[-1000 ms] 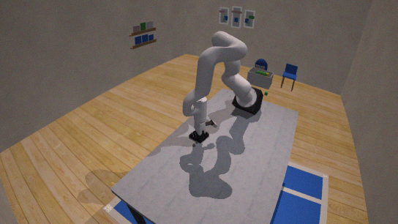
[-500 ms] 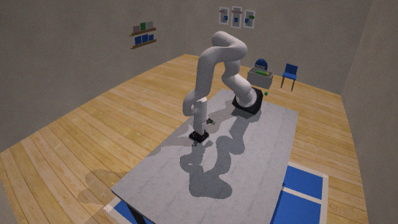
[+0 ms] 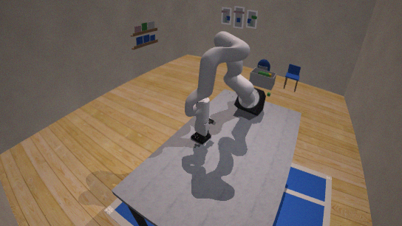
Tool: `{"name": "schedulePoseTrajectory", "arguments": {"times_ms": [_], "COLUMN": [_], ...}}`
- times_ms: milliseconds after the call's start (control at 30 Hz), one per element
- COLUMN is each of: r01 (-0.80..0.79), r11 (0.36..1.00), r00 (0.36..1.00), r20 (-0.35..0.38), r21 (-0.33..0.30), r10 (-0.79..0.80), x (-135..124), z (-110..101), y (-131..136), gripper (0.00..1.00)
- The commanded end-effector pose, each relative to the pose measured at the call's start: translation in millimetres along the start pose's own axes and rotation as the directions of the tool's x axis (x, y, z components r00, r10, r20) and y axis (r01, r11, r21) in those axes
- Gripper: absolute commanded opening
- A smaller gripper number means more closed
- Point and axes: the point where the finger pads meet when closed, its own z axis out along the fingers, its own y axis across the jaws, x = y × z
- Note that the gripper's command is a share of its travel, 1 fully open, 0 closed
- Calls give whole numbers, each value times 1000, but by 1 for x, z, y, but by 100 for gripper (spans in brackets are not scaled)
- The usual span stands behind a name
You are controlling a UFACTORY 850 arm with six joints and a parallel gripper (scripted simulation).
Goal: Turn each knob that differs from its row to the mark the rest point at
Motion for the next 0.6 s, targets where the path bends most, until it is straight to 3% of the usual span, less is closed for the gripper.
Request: {"name": "schedulePoseTrajectory", "arguments": {"times_ms": [0,567], "r01": [44,70], "r11": [999,998], "r00": [999,997], "r20": [15,15], "r21": [8,8], "r10": [-44,-70], "x": [-1,-1], "z": [0,0], "y": [0,0], "gripper": [8,8]}}
